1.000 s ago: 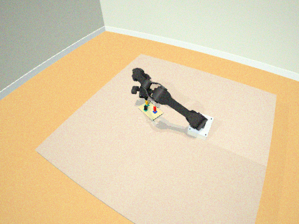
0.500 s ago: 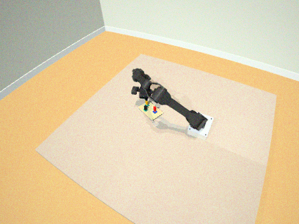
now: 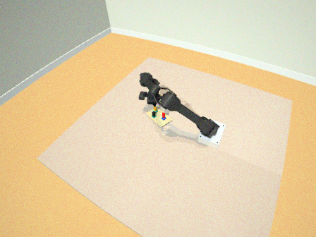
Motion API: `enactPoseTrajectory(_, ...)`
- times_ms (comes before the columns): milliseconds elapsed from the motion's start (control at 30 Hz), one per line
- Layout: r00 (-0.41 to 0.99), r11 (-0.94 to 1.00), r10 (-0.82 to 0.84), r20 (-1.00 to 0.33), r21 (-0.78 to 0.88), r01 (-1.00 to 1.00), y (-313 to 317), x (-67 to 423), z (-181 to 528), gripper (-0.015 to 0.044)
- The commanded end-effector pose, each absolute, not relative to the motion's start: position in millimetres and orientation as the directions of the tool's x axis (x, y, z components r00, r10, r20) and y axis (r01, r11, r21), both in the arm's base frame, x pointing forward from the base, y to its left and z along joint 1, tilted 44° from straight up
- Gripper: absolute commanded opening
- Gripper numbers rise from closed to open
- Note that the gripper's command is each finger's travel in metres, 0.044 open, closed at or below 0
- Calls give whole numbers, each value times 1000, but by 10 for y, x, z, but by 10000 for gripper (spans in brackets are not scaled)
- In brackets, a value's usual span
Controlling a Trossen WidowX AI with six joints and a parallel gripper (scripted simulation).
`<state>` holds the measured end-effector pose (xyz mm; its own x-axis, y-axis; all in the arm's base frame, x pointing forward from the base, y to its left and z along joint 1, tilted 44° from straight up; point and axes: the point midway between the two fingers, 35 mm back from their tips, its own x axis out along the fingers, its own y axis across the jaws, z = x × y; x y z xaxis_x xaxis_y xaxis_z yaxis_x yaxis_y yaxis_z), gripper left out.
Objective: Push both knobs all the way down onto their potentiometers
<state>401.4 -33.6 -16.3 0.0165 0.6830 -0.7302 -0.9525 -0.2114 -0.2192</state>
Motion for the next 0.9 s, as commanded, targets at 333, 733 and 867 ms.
enactPoseTrajectory(333, 14, -209, 686, -728, -216, -954, -320, 4011, -182, 0)
enactPoseTrajectory(733, 14, -209, 686, -728, -216, -954, -307, 4011, -195, 0)
enactPoseTrajectory(867, 14, -209, 686, -728, -216, -954, -306, 4011, -196, 0)
